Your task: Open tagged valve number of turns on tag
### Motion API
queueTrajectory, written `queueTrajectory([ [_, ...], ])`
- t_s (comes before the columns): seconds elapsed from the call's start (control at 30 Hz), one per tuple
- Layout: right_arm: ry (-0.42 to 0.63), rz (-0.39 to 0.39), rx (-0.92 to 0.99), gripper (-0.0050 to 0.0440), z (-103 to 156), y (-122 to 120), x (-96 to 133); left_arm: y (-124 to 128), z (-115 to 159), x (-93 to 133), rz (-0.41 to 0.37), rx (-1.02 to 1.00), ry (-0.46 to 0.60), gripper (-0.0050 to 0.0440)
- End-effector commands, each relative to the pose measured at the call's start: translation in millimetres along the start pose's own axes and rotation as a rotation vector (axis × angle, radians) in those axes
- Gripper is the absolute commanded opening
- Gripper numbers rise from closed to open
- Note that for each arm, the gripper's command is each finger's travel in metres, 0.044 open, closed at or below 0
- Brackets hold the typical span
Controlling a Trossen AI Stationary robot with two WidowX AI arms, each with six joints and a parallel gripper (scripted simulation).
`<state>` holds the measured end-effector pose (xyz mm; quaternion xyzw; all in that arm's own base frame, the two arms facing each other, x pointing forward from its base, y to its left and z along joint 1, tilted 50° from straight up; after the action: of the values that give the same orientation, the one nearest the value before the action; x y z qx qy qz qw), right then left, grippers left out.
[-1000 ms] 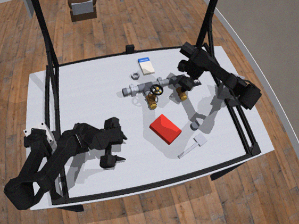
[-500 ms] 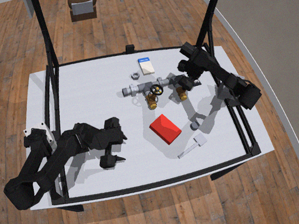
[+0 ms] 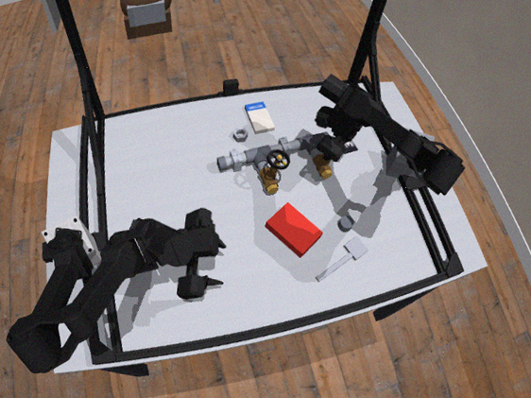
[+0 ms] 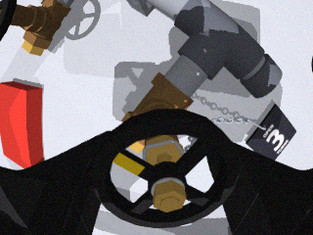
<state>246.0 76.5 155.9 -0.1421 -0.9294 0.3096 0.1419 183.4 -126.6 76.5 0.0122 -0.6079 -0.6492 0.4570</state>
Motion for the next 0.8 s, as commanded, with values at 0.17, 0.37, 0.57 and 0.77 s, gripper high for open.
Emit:
queueTrajectory([
  [0.17, 0.000, 0.000, 0.000, 0.0400, 0.0, 0.0, 0.0, 0.1, 0.0, 0.0, 0.001, 0.448, 0.000, 0.0000],
  [0.37, 0.000, 0.000, 0.000, 0.0400, 0.0, 0.0, 0.0, 0.2, 0.0, 0.0, 0.002, 0.833, 0.001, 0.0000],
  [0.57, 0.000, 0.000, 0.000, 0.0400, 0.0, 0.0, 0.0, 0.2, 0.0, 0.0, 0.002, 1.153, 0.001, 0.0000],
  [0.77, 0.000, 0.000, 0.000, 0.0400, 0.0, 0.0, 0.0, 0.2, 0.1, 0.0, 0.003, 1.538, 0.001, 0.0000],
])
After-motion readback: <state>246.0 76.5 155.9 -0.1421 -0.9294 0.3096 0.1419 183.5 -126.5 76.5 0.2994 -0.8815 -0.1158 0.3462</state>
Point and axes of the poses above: on each arm, the point midway between the two fingers, 35 mm back from their tips, its own x axis back along the fingers, its own y axis across the jaws, z = x × y, the point moved 7 cm from there along x, back along the fingers, and after that the axes turned 3 degrees about -x, right-handed, at the moved point
